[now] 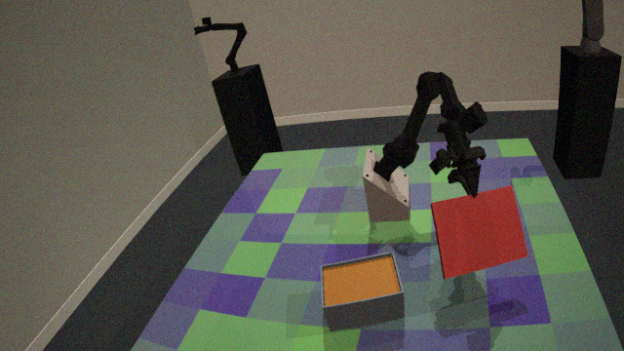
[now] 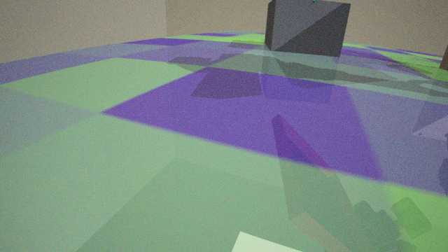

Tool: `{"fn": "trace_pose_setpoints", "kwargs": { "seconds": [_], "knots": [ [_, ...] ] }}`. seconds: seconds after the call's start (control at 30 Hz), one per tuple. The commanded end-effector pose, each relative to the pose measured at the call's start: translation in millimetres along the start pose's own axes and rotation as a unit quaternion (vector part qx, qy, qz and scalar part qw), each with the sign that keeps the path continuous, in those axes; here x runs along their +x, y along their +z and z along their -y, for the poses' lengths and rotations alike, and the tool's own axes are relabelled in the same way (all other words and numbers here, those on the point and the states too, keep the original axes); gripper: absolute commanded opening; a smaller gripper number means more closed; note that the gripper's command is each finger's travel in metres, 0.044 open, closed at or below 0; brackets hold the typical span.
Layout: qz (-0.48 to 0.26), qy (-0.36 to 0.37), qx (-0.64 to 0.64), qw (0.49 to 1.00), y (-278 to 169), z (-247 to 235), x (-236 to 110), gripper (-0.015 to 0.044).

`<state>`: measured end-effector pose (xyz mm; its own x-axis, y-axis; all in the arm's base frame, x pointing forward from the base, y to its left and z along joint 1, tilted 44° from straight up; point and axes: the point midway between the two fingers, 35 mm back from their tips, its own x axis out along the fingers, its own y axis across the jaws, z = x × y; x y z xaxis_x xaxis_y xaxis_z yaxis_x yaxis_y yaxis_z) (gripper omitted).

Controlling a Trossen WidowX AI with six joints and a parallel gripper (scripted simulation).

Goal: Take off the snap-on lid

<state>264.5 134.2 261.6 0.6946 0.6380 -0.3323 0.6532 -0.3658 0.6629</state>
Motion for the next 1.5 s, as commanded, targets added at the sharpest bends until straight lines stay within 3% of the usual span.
{"fn": "trace_pose_setpoints", "kwargs": {
  "seconds": [0.0, 1.47],
  "knots": [
    [0.002, 0.004, 0.002, 1.000, 0.8, 1.4, 2.2, 0.0000],
    [0.001, 0.005, 0.002, 1.000, 0.5, 27.9, 24.6, 0.0000]
  ]
}}
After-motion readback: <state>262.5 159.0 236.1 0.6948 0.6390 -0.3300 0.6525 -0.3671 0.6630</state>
